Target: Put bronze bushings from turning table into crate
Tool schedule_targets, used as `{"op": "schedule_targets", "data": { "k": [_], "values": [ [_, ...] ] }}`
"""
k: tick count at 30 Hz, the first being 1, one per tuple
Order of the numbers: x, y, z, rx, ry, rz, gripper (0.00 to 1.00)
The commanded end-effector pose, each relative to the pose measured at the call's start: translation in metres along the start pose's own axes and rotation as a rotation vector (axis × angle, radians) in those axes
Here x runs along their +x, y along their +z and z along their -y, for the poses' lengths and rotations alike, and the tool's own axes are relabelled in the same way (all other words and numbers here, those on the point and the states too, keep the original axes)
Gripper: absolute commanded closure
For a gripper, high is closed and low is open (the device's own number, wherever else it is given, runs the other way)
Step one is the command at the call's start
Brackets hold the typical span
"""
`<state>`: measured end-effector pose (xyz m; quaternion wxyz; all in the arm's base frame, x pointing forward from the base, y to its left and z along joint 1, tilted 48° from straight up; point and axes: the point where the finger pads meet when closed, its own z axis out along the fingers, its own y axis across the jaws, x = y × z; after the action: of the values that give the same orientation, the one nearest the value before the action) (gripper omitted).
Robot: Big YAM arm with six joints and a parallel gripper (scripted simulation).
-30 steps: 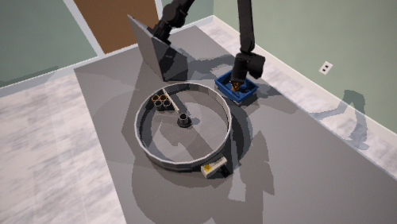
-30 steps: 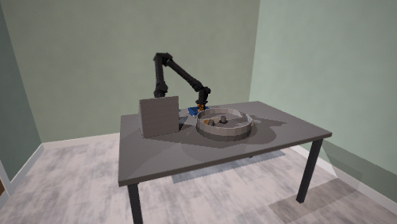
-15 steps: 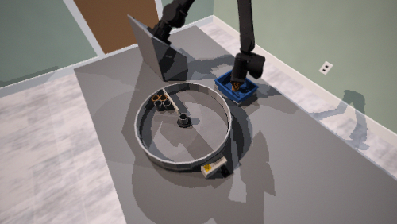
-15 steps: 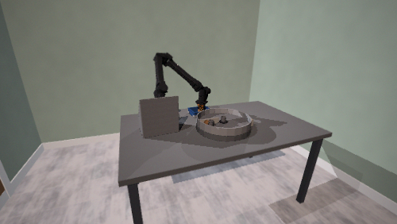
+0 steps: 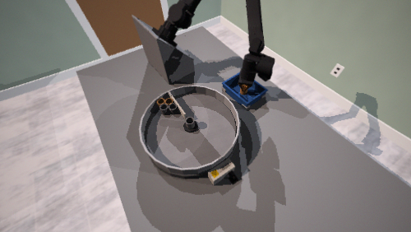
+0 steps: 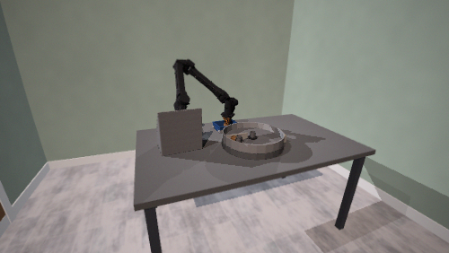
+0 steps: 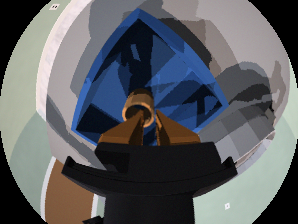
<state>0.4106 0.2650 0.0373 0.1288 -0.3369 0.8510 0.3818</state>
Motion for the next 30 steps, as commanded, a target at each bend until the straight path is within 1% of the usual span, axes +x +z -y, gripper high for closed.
{"op": "schedule_targets", "data": {
  "k": [1,3,4,14,18,20,21,24,28,30],
  "values": [
    [-0.022,-0.033,0.007,0.025,-0.026,0.054,0.84],
    [-0.022,-0.033,0.007,0.025,-0.026,0.054,0.84],
    [-0.022,-0.037,0.007,0.025,-0.027,0.054,0.84],
    [-0.022,-0.084,0.006,0.029,-0.03,0.055,0.84],
    [-0.021,-0.1,0.006,0.031,-0.031,0.055,0.84],
    [-0.021,-0.1,0.006,0.031,-0.031,0.055,0.84],
    [-0.002,-0.09,0.011,0.014,0.008,0.023,0.84],
    [-0.021,-0.111,0.006,0.032,-0.032,0.055,0.84],
    [-0.021,-0.115,0.006,0.033,-0.032,0.055,0.84],
    [-0.014,-0.111,0.007,0.026,-0.018,0.043,0.84]
  ]
}}
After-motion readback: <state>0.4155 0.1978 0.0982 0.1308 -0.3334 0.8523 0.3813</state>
